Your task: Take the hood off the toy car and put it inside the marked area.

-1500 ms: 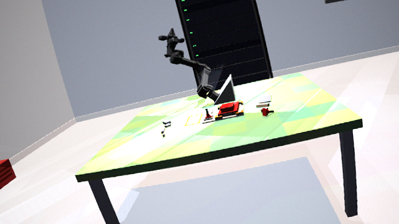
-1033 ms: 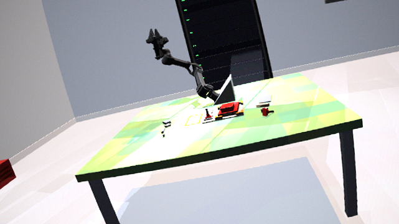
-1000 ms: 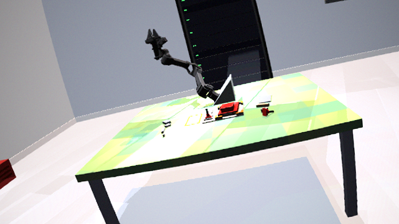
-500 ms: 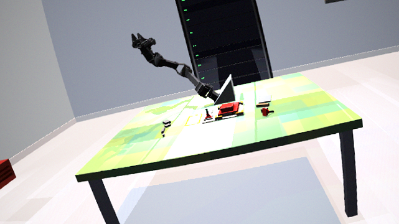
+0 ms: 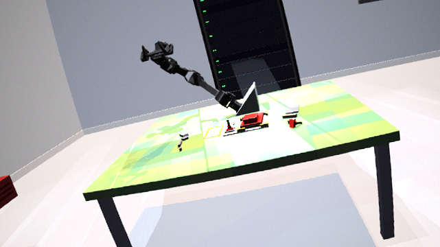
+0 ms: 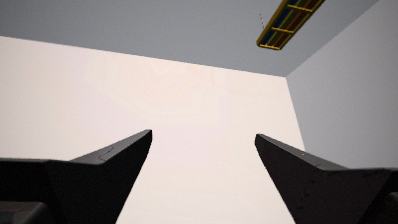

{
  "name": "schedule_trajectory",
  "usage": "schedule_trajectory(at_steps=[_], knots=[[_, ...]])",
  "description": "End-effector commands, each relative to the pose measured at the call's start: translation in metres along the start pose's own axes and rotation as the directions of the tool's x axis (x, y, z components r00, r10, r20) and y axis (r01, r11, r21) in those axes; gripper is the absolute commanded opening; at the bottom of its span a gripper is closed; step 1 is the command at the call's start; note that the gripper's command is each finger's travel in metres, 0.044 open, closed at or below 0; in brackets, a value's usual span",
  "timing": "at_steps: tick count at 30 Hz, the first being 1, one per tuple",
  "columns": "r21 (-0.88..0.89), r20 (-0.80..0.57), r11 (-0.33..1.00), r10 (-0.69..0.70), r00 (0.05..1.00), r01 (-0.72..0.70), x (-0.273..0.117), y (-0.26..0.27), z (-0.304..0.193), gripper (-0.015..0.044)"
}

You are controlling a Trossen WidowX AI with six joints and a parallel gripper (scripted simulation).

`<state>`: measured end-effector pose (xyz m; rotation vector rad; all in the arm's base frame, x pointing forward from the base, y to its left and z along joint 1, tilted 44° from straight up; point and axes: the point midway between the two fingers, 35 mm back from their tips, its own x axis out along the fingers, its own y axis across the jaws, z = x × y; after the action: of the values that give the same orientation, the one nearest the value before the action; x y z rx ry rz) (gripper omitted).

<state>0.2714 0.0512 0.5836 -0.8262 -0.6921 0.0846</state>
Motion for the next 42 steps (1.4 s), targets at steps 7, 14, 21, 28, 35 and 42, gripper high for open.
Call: schedule_trajectory(at_steps=[7,14,21,28,35,42], knots=[[0.396,-0.286,0.913,0.226,0.931,-0.099,0.034,0.088,-0.09,0.044],[0.607,-0.496,0.794,0.419,0.761,-0.042,0.034,0.167,-0.156,0.044],[0.683,-0.608,0.731,0.562,0.561,0.008,0.014,0.243,-0.195,0.044],[0.7,-0.701,0.701,0.64,0.315,0.134,-0.018,0.301,-0.229,0.044],[0.601,-0.771,0.753,0.635,-0.054,0.268,-0.077,0.366,-0.26,0.044],[0.363,-0.782,0.894,0.446,-0.435,0.263,-0.154,0.412,-0.278,0.044]])
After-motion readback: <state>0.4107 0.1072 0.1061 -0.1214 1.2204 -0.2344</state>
